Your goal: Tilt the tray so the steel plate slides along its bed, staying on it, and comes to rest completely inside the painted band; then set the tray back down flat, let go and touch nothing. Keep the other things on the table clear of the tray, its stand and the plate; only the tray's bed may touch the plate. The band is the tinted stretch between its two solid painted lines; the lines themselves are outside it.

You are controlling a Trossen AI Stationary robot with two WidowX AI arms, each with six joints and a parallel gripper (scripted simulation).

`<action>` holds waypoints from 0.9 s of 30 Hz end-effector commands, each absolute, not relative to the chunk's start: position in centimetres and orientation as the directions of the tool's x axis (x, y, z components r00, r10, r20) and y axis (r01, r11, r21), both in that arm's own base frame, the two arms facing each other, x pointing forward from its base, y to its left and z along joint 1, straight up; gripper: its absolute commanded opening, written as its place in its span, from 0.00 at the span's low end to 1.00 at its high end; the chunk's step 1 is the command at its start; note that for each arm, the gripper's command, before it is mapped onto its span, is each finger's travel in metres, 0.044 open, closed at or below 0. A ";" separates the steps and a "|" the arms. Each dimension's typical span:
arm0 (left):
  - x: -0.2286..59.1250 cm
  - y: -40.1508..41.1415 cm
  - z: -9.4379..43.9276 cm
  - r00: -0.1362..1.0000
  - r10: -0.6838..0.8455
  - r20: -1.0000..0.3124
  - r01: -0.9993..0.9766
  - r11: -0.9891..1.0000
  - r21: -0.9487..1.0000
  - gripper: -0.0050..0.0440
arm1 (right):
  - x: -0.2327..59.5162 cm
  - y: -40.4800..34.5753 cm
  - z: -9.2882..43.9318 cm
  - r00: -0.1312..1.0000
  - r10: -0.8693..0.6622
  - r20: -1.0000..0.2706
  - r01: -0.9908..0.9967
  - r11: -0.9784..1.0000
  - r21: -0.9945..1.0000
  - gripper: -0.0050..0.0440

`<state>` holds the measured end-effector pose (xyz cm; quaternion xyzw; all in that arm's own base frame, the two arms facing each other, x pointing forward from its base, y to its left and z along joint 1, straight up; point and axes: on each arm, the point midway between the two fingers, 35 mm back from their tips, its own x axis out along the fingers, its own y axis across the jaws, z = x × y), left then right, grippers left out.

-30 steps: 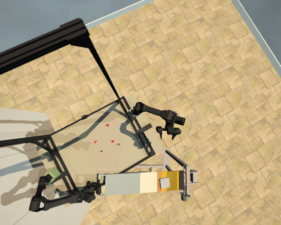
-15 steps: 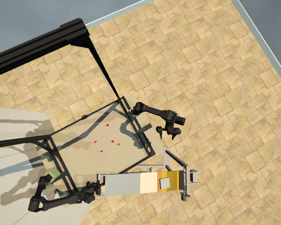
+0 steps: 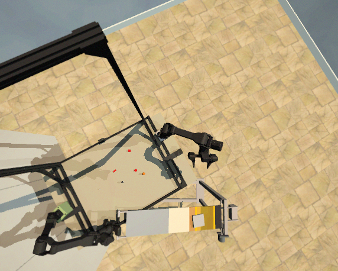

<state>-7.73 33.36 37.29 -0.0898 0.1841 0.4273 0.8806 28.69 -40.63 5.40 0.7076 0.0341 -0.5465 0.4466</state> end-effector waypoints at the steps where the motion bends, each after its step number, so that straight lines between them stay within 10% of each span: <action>1: -7.7 33.4 37.4 0.569 0.719 -0.399 -0.784 0.620 0.000 1.00 | 29.2 -41.4 8.6 0.436 -0.486 -0.757 0.506 -0.564 0.653 0.10; 27: -7.7 33.4 37.4 0.569 0.719 -0.399 -0.784 0.620 0.000 1.00 | 29.3 -41.5 9.3 0.445 -0.496 -0.745 0.498 -0.555 0.667 0.10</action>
